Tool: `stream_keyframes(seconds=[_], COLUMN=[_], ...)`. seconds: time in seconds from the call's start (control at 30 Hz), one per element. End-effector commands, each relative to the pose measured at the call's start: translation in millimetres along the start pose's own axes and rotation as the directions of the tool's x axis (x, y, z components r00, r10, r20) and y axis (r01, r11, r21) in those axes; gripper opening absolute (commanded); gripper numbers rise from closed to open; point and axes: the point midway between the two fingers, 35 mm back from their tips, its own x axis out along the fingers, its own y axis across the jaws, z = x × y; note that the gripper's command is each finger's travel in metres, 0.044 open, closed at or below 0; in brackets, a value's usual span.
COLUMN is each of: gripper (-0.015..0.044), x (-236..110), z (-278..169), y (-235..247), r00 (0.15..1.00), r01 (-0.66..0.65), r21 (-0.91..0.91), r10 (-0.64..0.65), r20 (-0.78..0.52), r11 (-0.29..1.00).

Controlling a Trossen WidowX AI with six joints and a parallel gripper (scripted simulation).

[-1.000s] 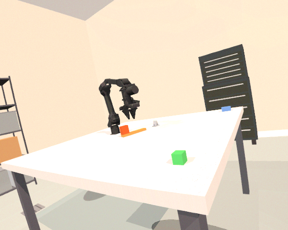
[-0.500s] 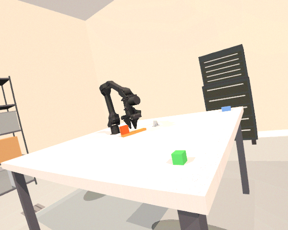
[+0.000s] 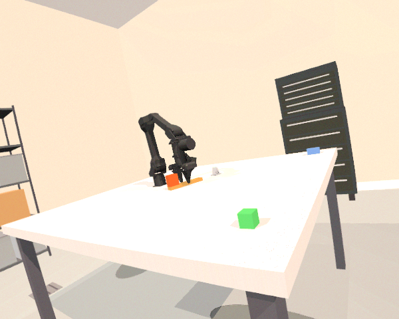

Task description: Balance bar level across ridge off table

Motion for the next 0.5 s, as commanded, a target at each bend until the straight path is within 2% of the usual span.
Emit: stream_keyframes(seconds=[0.0,0.4,0.47], gripper=[0.0315,0.0315,0.0263], x=[4.5,4.5,4.2], z=[-0.7,-0.7,-0.2], y=[1.0,1.0,1.1], r00=[1.000,1.000,1.000], r01=[-0.003,-0.003,-0.004], r21=[0.003,0.003,0.000], r10=[0.003,0.003,0.004], r20=[-0.005,-0.005,-0.001], r11=[1.000,1.000,1.000])
